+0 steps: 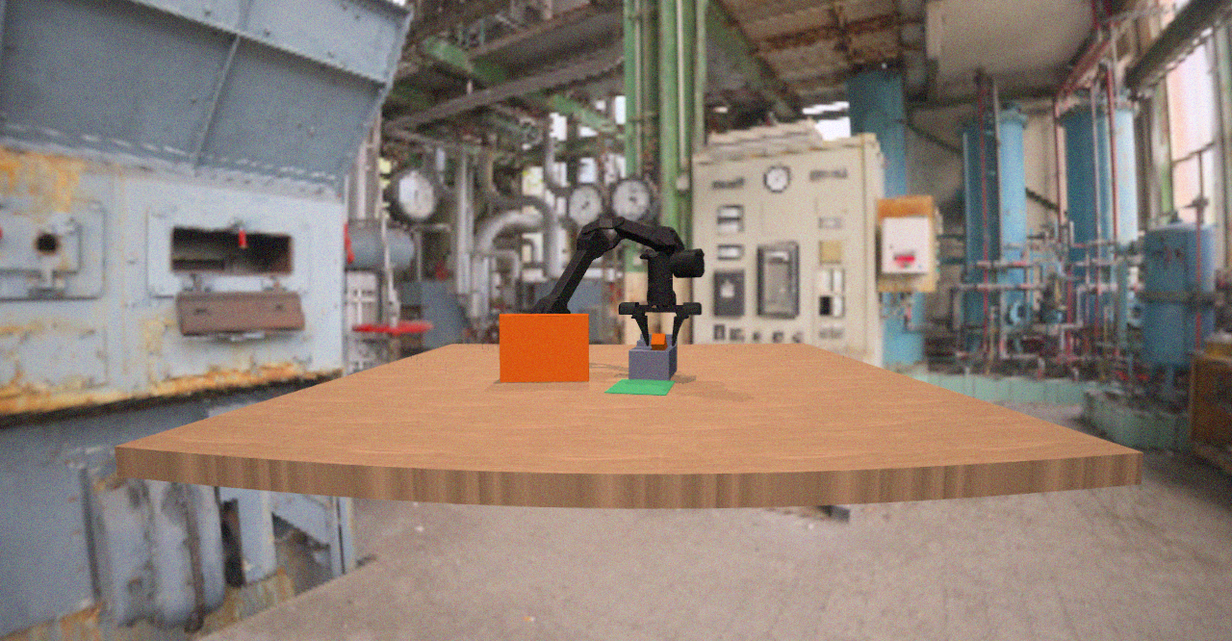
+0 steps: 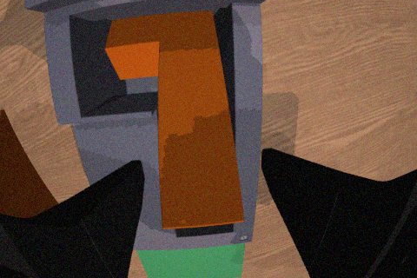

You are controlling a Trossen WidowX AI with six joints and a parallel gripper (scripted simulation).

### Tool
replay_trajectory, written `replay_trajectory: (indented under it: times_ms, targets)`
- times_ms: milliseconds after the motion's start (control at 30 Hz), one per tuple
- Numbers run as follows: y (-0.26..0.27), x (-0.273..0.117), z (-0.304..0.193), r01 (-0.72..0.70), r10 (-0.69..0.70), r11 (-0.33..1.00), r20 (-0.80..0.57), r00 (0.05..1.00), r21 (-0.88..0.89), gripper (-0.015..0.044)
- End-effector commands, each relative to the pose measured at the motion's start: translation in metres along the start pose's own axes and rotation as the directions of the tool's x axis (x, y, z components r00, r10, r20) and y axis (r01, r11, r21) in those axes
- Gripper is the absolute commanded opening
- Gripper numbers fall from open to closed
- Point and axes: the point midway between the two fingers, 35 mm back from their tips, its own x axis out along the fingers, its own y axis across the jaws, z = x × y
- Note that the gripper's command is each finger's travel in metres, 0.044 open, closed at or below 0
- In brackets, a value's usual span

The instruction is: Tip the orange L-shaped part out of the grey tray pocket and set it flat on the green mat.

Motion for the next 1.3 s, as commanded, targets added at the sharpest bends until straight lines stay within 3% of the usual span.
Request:
replay_trajectory:
  times_ms: [0, 67, 433, 567, 1267]
  targets:
    - [0.0, 0.0, 0.0, 0.001, -0.001, 1.0, 0.0, 1.0, 0.0, 0.0228]
    - [0.0, 0.0, 0.0, 0.001, -0.001, 1.0, 0.0, 1.0, 0.0, 0.0175]
    - [0.0, 0.0, 0.0, 0.001, -0.001, 1.0, 0.0, 1.0, 0.0, 0.0102]
    - [0.0, 0.0, 0.0, 0.001, -0.001, 1.0, 0.0, 1.0, 0.0, 0.0]
    - [0.001, -0.024, 0.0, 0.0, 0.0, 1.0, 0.004, 1.0, 0.009, 0.0]
